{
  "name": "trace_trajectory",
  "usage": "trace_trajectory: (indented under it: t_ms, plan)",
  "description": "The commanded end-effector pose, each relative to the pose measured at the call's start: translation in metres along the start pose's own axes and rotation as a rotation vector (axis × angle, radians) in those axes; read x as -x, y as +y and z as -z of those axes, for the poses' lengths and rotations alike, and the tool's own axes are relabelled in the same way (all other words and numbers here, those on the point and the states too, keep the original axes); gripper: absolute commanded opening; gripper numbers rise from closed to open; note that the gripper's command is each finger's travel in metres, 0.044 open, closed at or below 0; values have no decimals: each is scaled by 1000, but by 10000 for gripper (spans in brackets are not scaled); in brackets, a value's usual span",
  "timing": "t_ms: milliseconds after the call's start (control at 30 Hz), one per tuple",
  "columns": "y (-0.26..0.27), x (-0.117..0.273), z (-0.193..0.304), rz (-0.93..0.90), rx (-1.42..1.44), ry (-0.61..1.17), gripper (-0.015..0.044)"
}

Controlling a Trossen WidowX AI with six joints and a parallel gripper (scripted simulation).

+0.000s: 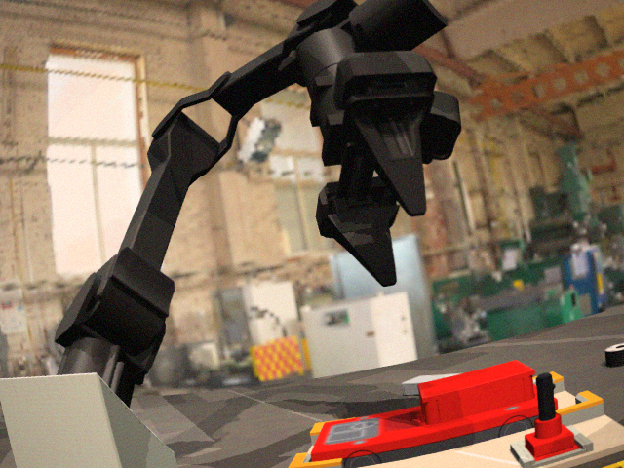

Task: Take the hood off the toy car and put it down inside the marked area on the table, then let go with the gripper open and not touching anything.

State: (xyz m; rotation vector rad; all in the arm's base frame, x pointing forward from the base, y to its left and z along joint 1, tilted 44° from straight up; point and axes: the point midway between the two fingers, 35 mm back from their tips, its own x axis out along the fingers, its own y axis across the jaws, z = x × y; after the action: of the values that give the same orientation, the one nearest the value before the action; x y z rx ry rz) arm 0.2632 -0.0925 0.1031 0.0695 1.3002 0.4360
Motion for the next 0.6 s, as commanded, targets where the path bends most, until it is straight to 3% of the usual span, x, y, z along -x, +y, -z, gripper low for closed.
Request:
trace_trajectory:
  t_ms: [0, 167, 567]
  plan:
    - [38, -11, -35, -191, -117, -7, 440]
    - [82, -21, -70, -406, -268, 41, 440]
    - [82, -24, -72, -413, -274, 44, 440]
